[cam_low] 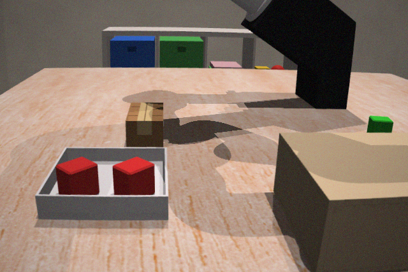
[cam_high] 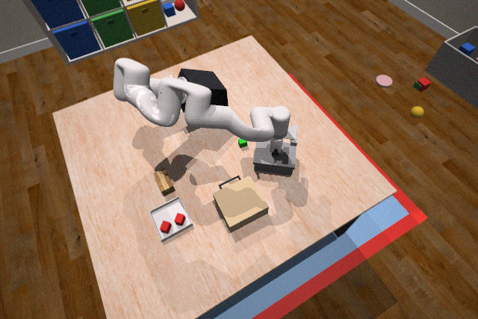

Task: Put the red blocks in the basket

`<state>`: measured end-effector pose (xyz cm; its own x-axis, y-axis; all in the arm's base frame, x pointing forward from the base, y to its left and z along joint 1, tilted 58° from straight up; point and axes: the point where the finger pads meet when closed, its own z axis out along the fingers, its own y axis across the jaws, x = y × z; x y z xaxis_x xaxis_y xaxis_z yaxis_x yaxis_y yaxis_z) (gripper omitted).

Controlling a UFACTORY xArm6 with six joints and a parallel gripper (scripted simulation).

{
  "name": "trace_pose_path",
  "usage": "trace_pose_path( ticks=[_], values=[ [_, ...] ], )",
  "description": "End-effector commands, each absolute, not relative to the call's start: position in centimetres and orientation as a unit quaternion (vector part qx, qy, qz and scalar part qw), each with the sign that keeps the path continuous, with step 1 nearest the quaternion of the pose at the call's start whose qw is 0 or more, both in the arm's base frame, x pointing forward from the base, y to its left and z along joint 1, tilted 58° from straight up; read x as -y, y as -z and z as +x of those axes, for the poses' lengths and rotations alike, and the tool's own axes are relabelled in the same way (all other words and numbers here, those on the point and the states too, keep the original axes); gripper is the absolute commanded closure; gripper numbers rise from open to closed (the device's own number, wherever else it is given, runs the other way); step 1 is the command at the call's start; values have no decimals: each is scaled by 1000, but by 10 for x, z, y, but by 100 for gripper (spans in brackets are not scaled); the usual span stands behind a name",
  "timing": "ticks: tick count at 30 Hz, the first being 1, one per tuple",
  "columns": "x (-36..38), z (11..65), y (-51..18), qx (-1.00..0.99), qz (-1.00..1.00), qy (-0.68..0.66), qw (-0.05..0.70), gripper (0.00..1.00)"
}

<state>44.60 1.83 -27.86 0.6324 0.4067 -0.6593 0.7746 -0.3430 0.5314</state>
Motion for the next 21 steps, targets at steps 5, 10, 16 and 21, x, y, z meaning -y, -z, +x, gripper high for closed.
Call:
trace_pose_path(
  ticks=[5, 10, 16, 21],
  values=[
    [-16, 448, 280, -373, 792, 209, 435, 100],
    [-14, 448, 282, -373, 792, 209, 435, 100],
    [-11, 448, 284, -373, 792, 209, 435, 100],
    [-9, 448, 285, -373, 792, 209, 435, 100]
  ],
)
